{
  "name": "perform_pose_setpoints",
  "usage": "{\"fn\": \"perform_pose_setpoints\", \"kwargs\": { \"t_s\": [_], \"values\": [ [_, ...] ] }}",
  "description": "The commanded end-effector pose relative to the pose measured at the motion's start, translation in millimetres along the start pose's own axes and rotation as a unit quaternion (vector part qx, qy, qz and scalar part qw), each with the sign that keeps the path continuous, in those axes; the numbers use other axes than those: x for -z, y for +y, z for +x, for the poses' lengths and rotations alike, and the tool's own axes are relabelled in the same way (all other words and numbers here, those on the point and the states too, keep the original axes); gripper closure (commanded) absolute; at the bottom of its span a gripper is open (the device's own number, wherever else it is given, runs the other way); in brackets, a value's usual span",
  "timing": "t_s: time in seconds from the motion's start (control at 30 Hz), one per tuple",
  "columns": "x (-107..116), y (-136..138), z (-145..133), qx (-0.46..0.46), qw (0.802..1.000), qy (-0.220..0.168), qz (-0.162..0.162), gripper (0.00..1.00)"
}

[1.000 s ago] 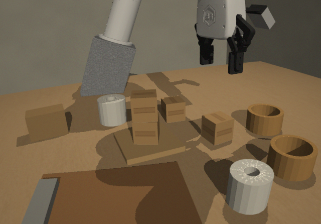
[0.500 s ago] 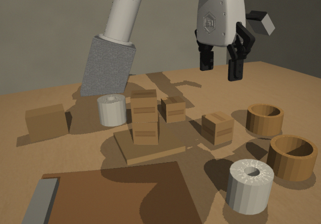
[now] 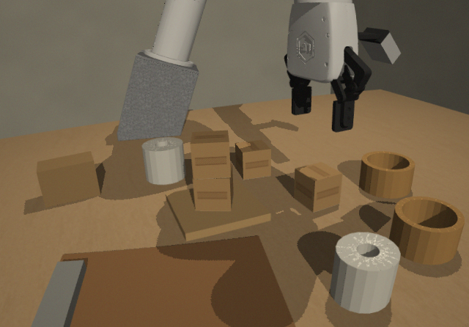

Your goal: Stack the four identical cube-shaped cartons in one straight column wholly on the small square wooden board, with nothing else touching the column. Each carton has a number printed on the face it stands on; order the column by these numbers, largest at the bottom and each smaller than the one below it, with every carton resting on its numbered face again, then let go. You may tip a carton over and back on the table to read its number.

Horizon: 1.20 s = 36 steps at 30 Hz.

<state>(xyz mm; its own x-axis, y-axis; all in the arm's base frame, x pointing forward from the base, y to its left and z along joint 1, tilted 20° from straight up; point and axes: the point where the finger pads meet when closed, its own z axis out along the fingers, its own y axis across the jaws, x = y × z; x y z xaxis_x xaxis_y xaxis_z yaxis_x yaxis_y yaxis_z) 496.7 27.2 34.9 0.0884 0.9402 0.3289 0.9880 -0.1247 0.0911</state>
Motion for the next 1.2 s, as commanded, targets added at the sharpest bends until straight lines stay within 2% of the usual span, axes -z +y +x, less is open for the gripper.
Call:
{"fn": "perform_pose_setpoints", "kwargs": {
  "t_s": [0.0,1.17],
  "values": [
    [-5.0,1.5,0.1,0.000,1.000,0.000,-0.002,0.00],
    [-55.2,1.9,0.2,0.000,1.000,0.000,-0.002,0.00]
  ]
}}
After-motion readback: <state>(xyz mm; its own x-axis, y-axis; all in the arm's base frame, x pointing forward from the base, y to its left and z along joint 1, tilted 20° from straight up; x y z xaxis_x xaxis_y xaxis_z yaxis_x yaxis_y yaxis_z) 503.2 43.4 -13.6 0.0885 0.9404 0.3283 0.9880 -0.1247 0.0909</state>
